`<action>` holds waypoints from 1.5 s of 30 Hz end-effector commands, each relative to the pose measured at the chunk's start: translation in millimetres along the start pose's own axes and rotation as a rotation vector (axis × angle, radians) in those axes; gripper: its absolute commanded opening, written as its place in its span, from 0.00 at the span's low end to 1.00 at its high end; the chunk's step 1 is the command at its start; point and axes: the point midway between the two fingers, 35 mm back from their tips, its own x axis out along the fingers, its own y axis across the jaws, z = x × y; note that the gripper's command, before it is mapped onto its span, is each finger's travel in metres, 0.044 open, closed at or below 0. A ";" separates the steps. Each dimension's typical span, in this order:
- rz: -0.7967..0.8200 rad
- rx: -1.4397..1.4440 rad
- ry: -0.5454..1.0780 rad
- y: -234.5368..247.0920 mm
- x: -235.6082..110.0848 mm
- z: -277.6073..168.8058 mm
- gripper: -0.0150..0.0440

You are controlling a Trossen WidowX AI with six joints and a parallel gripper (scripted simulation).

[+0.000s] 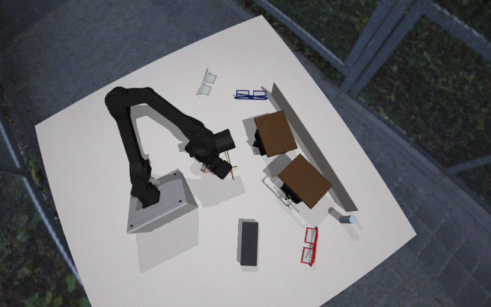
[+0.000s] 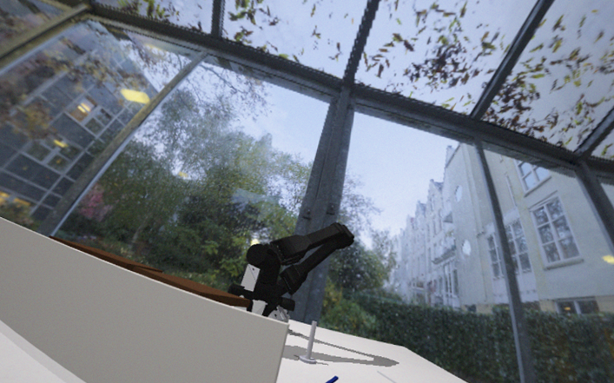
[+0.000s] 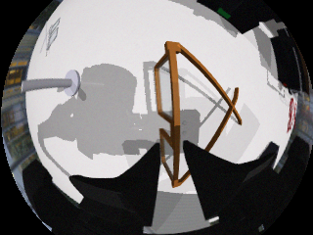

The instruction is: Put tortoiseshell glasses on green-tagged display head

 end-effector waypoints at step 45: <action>-0.006 0.010 0.006 -8.1 -51.7 0.1 0.25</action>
